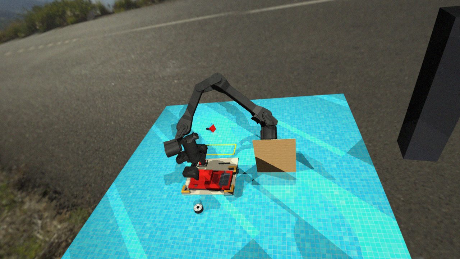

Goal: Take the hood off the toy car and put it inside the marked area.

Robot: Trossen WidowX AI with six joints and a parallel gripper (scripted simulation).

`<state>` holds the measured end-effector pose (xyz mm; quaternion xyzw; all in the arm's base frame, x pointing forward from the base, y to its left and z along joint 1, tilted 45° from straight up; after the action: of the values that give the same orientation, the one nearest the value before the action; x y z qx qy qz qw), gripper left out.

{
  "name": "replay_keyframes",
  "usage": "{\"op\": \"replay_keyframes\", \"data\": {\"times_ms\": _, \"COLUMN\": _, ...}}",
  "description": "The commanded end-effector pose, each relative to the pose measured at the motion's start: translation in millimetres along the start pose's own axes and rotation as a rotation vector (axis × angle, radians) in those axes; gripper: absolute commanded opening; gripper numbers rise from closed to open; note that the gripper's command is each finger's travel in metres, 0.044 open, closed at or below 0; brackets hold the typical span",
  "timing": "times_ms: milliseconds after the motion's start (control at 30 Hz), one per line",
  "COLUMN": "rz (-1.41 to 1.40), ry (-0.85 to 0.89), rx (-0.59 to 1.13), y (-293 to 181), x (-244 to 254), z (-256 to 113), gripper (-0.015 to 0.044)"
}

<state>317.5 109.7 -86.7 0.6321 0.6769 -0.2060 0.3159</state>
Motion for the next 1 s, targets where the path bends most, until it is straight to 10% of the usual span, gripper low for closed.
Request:
{"op": "replay_keyframes", "data": {"times_ms": 0, "rz": -0.003, "ry": -0.004, "rx": -0.003, "y": 0, "x": 0, "z": 3, "gripper": 0.0440}}
{"op": "replay_keyframes", "data": {"times_ms": 967, "rz": -0.003, "ry": -0.005, "rx": -0.003, "y": 0, "x": -1, "z": 20, "gripper": 0.0440}}
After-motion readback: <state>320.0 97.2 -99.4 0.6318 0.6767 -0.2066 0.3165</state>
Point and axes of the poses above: the point midway between the two fingers, 35 mm back from their tips, its own z axis out along the fingers, its own x axis across the jaws, y = z × x, the point moved 3 cm from there along -z, back along the fingers, and after that the axes turned 6 degrees about z, right-handed, at the moved point
